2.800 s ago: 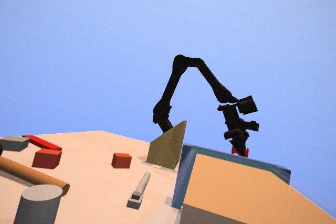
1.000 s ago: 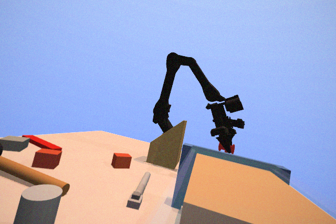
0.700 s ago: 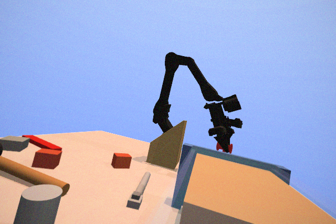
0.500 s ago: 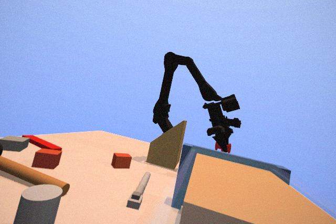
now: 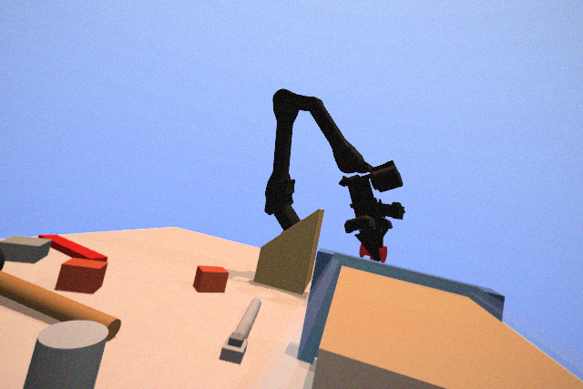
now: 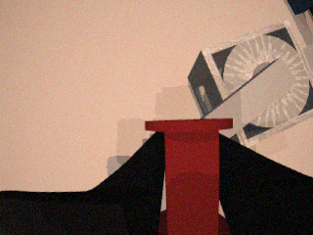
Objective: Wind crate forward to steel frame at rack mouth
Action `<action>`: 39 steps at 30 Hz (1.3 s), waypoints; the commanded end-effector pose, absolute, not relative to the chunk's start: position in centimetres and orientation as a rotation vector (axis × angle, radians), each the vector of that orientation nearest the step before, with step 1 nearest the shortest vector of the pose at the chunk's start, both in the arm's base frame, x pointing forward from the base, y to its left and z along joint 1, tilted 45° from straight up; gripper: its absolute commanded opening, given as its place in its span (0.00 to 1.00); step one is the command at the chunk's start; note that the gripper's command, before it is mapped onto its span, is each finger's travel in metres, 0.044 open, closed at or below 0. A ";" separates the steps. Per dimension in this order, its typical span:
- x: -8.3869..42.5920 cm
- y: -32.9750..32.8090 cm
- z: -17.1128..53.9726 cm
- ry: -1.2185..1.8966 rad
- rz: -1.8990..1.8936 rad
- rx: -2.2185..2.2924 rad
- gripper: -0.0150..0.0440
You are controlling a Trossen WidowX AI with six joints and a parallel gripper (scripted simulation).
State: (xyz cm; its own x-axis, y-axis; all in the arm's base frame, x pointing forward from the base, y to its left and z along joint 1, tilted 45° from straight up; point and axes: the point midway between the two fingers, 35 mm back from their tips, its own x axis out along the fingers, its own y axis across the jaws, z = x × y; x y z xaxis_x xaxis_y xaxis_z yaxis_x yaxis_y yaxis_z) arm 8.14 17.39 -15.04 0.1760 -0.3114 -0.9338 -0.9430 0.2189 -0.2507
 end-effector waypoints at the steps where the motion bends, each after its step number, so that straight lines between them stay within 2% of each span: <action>1: 8.4 16.3 -14.4 1.357 0.693 -1.336 0.25; 39: 10.6 14.1 -12.1 1.357 0.690 -1.338 0.25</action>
State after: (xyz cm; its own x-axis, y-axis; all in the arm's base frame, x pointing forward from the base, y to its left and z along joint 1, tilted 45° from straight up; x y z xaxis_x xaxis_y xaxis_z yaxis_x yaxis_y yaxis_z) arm 10.10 14.84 -12.61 0.1681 -0.3144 -0.9343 -0.9455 0.2165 -0.2430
